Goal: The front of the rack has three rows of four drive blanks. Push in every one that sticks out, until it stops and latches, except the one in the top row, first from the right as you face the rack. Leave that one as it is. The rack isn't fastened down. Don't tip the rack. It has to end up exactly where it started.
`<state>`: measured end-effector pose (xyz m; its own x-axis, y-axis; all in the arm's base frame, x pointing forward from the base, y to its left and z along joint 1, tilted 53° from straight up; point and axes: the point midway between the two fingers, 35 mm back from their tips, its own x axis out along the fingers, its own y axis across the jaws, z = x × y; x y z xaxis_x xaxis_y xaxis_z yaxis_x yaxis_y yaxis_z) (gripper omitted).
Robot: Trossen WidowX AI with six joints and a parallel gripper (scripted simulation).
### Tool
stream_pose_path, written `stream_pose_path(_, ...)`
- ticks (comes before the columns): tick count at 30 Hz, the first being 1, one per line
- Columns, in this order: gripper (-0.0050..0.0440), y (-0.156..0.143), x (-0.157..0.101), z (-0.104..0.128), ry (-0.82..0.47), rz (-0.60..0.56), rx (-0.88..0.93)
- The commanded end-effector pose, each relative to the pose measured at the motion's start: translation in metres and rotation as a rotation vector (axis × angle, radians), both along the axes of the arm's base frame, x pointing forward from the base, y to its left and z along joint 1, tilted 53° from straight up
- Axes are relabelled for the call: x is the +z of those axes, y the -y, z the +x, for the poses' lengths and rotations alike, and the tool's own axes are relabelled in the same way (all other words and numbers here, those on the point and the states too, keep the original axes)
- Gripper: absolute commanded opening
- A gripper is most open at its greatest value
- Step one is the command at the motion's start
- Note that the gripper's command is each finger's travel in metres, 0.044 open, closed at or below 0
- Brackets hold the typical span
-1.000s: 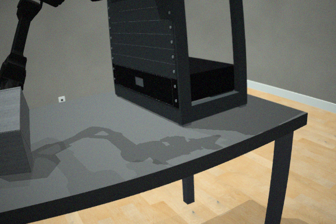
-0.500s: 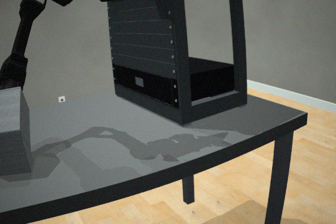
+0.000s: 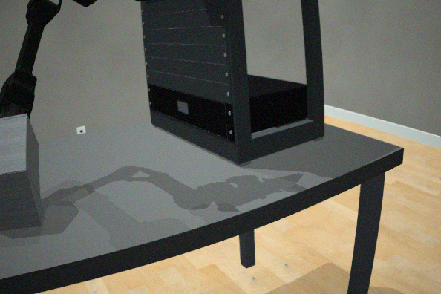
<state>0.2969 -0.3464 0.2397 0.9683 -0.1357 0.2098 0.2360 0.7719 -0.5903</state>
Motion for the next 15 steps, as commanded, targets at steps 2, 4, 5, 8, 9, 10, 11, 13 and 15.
stream_pose_path(2,0.0,0.0055,0.0115,0.007,0.009,-0.021,-0.007)
stream_pose_path(4,0.0,0.0069,0.0134,0.01,0.009,-0.021,-0.007)
stream_pose_path(5,0.0,0.0069,0.0134,0.01,0.009,-0.021,-0.007)
stream_pose_path(8,0.0,0.0073,0.0139,0.0106,0.009,-0.021,-0.007)
stream_pose_path(9,0.0,0.0073,0.0139,0.0106,0.009,-0.021,-0.007)
stream_pose_path(10,0.0,0.0073,0.0139,0.0106,0.009,-0.021,-0.007)
stream_pose_path(11,0.0,0.0073,0.0139,0.0106,0.009,-0.021,-0.007)
stream_pose_path(13,0.0,0.0073,0.0139,0.0106,0.009,-0.021,-0.007)
stream_pose_path(15,0.0,0.0073,0.0139,0.0106,0.009,-0.021,-0.007)
